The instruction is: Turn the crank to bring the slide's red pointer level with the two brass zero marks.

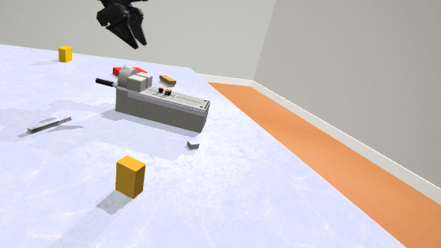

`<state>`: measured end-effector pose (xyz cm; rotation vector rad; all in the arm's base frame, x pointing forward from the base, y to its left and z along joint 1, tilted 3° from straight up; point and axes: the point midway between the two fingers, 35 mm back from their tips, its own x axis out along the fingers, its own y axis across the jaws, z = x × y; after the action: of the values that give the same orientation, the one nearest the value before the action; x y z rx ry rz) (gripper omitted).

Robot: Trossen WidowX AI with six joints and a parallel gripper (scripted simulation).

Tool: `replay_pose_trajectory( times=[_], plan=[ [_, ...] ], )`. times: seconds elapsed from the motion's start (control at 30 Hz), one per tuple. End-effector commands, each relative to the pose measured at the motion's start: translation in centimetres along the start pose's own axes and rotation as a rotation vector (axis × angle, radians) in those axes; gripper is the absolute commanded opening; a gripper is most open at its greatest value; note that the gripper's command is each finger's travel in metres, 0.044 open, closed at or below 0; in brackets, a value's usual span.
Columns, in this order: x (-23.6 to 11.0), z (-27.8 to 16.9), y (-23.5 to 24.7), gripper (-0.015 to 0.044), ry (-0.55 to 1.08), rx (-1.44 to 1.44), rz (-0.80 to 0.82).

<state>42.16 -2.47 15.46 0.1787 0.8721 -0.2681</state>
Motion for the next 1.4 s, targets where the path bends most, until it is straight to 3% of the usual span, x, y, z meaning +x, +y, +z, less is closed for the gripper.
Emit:
replay_pose_trajectory(
  times=[0.0, 0.33, 0.5, 1.03, 1.37],
  plan=[
    [-1.4, -1.5, 0.5, 0.044, -0.023, 0.041, -0.036],
    [-4.7, -6.4, 1.3, 0.044, -0.1, 0.141, -0.111],
    [-4.9, -6.7, 1.4, 0.044, -0.106, 0.147, -0.115],
    [1.6, -11.8, 1.5, 0.044, -0.106, 0.147, -0.115],
    [2.9, -12.9, 1.5, 0.044, -0.105, 0.147, -0.115]
  ],
)
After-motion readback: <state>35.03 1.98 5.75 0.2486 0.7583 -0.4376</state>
